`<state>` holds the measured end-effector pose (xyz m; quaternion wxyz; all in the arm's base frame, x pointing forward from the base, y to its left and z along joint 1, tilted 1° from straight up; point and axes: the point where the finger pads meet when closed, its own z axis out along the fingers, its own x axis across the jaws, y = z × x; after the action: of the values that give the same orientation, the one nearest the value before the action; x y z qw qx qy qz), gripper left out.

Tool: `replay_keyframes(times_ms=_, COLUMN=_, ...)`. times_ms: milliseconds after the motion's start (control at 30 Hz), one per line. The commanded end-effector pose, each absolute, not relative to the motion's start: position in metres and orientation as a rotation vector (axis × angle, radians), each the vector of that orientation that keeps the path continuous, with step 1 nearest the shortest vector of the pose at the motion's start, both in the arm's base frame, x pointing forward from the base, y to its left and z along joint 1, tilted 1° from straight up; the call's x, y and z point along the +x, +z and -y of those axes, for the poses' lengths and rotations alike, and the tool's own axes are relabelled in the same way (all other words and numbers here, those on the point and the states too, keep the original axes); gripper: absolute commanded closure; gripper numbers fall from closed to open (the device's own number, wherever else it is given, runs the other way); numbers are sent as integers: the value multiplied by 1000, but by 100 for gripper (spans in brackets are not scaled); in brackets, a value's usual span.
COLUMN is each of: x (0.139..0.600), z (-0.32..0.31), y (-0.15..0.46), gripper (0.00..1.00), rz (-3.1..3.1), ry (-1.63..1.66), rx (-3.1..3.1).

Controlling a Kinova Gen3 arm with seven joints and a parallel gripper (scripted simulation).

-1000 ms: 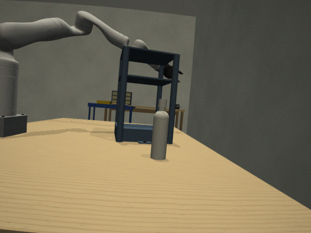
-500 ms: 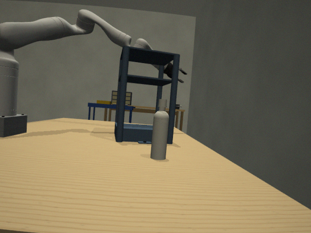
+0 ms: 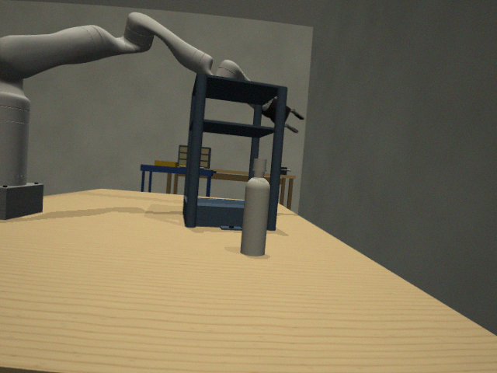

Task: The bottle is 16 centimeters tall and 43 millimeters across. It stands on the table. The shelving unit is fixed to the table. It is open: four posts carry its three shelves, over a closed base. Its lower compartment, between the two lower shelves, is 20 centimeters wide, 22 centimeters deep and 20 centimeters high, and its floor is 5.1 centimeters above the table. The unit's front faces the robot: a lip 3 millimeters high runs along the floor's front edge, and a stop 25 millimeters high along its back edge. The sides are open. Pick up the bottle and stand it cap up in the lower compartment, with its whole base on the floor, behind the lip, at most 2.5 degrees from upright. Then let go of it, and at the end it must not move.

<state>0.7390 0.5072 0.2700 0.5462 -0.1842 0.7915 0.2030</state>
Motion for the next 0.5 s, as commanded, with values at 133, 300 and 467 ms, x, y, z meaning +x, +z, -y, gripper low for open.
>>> replay_keyframes(times_ms=133, x=748, z=-496, y=275, gripper=0, rz=-1886, ry=474, rx=-402)
replay_keyframes(times_ms=300, x=758, z=-481, y=274, gripper=0, rz=-1905, ry=455, rx=-363)
replay_keyframes(times_ms=467, x=758, z=-481, y=274, gripper=0, rz=-1905, ry=455, rx=-363)
